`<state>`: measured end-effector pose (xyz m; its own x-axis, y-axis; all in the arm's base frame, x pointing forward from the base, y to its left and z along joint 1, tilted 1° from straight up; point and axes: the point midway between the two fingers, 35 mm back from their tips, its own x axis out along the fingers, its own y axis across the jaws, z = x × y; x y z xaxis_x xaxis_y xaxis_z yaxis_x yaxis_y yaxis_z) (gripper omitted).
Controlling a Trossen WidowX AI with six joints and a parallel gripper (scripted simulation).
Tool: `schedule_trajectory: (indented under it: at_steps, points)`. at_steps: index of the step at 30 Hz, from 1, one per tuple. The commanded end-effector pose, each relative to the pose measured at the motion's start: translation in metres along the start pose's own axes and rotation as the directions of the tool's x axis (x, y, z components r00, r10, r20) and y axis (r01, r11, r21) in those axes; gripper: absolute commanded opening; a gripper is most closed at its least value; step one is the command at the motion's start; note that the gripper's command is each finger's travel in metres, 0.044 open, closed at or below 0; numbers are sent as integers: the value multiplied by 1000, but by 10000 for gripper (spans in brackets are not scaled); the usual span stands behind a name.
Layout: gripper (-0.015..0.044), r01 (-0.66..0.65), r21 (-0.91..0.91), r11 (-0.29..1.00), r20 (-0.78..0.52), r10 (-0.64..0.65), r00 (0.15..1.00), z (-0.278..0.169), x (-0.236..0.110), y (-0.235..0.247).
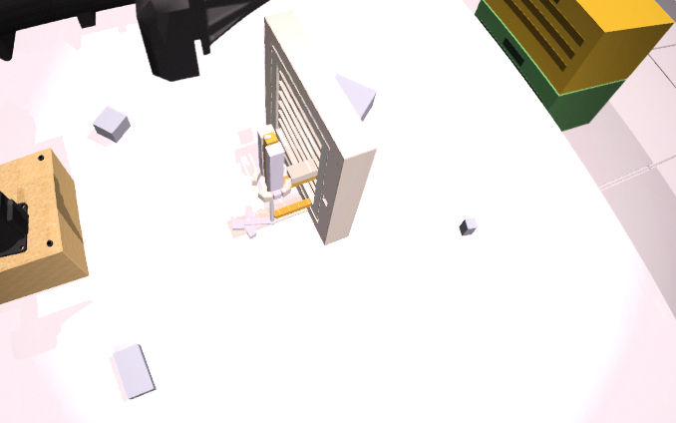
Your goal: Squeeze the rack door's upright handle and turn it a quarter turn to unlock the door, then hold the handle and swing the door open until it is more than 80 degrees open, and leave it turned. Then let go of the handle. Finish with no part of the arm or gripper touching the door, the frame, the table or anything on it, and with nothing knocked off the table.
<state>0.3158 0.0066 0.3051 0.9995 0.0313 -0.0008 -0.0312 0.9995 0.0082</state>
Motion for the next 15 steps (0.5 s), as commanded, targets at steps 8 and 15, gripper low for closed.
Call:
schedule_trajectory:
  at_steps: [8, 15]
  points:
    - [284, 8, -23, 1000, -165, -12, 986, -17, 18, -4]
    - [284, 17, -40, 999, -338, -29, 941, -36, 32, -10]
